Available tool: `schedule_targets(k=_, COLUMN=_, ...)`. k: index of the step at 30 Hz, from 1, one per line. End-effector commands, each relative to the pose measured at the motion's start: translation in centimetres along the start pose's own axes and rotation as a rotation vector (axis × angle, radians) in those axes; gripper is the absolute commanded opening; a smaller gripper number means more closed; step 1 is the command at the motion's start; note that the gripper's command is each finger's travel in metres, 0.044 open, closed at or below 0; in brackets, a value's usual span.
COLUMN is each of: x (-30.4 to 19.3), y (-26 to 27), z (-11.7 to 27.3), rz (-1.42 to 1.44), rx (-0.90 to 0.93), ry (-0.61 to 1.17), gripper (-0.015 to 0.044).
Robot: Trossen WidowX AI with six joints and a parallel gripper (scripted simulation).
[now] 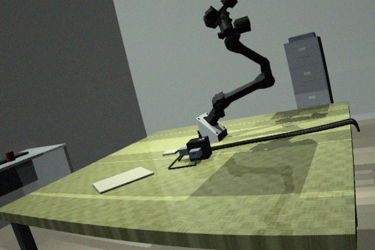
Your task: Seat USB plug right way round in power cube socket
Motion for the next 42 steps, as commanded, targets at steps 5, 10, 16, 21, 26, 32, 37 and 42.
schedule_targets(k=5, x=6.6, y=3.0, z=1.1, rz=0.208, rx=0.064, ry=-0.370, gripper=0.0440)
schedule_targets(k=10, x=12.2, y=6.7, z=4.1, rz=0.380, rx=0.154, ry=-0.753, gripper=0.0440)
schedule_targets(k=16, x=17.3, y=11.8, z=10.8, rz=0.559, rx=0.334, ry=-1.282, gripper=0.0440)
schedule_targets(k=21, x=18.7, y=15.5, z=17.2, rz=0.678, rx=0.552, ry=-1.697, gripper=0.0440)
schedule_targets(k=26, x=18.0, y=18.0, z=23.8, rz=0.767, rx=0.867, ry=-2.077, gripper=0.0440)
schedule_targets(k=32, x=15.2, y=18.9, z=30.6, rz=0.836, rx=1.425, ry=-2.402, gripper=0.0440)
schedule_targets(k=37, x=13.1, y=18.5, z=33.9, rz=0.851, rx=1.899, ry=-2.456, gripper=0.0440)
schedule_targets(k=42, x=12.9, y=18.7, z=33.7, rz=0.851, rx=1.899, ry=-2.456, gripper=0.0440)
Point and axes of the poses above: the point midway between the two fingers, 35 mm back from their tips, its own z axis back along the fingers, its own y axis across the jaws, x = y × z, the point moved 8 cm from there along z, back along the fingers, and after that the axes turned 12 degrees about -z, right-handed, at the moved point
